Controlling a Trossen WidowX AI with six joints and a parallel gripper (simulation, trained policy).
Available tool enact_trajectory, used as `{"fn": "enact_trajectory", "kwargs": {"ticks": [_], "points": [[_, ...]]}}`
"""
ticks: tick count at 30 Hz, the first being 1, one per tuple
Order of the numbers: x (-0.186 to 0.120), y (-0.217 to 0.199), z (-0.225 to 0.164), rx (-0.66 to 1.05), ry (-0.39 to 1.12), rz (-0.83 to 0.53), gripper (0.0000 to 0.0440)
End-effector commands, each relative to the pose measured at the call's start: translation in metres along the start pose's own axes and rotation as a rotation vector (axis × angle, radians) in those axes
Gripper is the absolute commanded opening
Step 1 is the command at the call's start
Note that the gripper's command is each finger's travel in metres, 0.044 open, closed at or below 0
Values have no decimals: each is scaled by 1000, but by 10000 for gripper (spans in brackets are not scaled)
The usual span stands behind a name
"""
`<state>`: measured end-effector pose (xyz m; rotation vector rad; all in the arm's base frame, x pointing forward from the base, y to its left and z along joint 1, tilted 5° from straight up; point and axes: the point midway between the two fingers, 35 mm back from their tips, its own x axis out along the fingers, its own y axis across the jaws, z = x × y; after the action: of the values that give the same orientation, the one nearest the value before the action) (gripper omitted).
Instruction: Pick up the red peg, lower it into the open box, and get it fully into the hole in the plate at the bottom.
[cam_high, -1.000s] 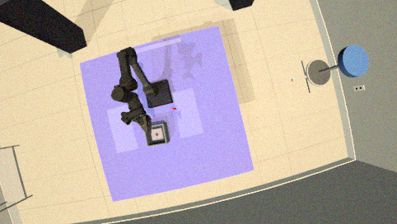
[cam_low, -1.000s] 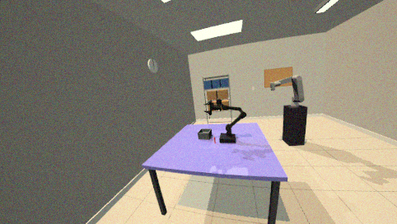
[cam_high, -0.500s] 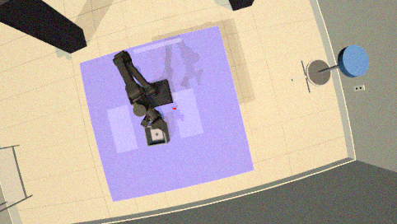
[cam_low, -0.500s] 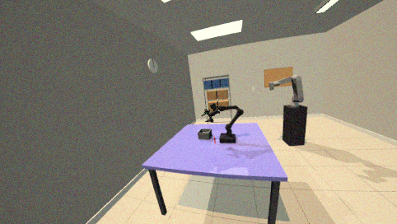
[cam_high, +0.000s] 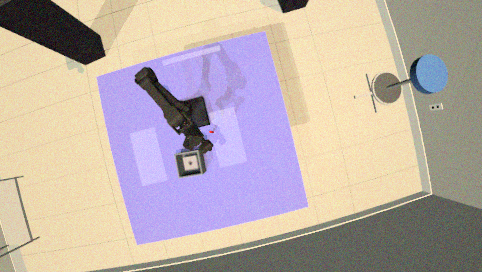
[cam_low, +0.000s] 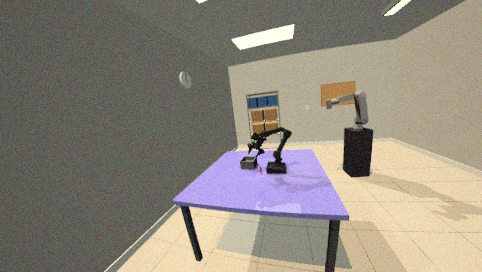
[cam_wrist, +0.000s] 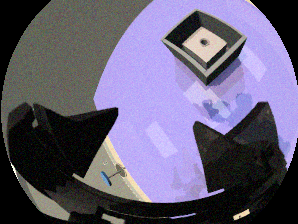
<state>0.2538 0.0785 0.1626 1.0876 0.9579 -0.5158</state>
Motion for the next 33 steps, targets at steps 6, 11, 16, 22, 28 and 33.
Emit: {"fn": "enact_trajectory", "kwargs": {"ticks": [6, 11, 16, 22, 28, 33], "points": [[19, -38, -21, -28, 18, -250, 440], [30, -57, -29, -47, 22, -364, 440], [42, -71, -36, -65, 23, -441, 440], [62, -88, -43, -82, 24, -488, 440], [84, -103, -51, -95, 27, -486, 440], [101, -113, -58, -102, 30, -471, 439]]}}
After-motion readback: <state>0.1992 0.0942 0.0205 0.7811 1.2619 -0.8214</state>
